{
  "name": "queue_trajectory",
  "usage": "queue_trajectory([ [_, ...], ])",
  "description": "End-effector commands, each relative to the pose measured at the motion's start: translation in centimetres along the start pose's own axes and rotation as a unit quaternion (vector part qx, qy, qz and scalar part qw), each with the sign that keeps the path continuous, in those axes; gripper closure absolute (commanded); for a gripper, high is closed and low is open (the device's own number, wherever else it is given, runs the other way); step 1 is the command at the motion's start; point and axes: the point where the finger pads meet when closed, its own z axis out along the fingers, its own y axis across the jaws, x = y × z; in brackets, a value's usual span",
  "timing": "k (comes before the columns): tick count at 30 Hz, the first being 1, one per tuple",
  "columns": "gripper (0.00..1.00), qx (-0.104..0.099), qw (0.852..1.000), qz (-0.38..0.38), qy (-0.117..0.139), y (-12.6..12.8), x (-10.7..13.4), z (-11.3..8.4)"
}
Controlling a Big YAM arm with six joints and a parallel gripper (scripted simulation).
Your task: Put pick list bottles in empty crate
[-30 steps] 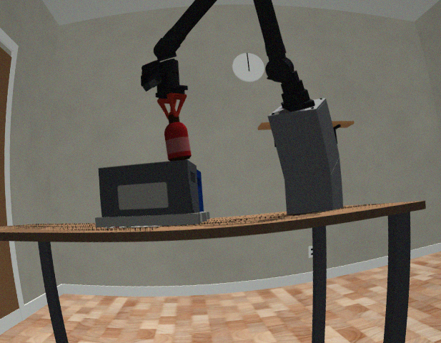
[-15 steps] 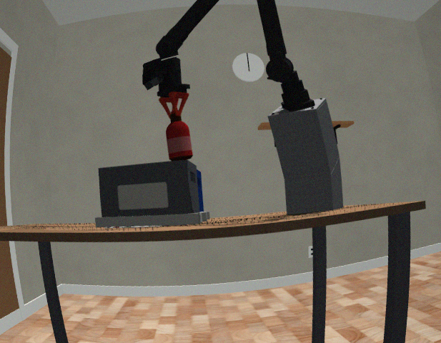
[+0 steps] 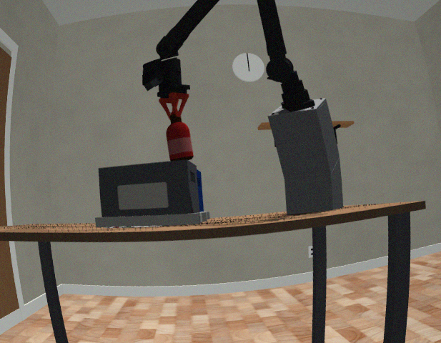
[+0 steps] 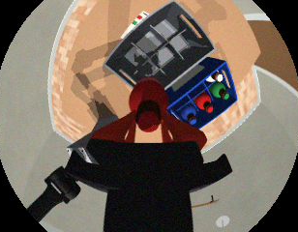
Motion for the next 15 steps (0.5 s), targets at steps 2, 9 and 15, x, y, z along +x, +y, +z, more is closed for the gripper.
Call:
queue_trajectory([
  [2, 1.0, 0.04, 0.999, -0.013, -0.025, -1.7, -2.5, -3.0],
  [9, 1.0, 0.03, 0.999, -0.008, -0.018, -0.7, -1.5, -1.8],
  [15, 1.0, 0.031, 0.999, -0.01, -0.019, -0.8, -1.7, -1.9],
])
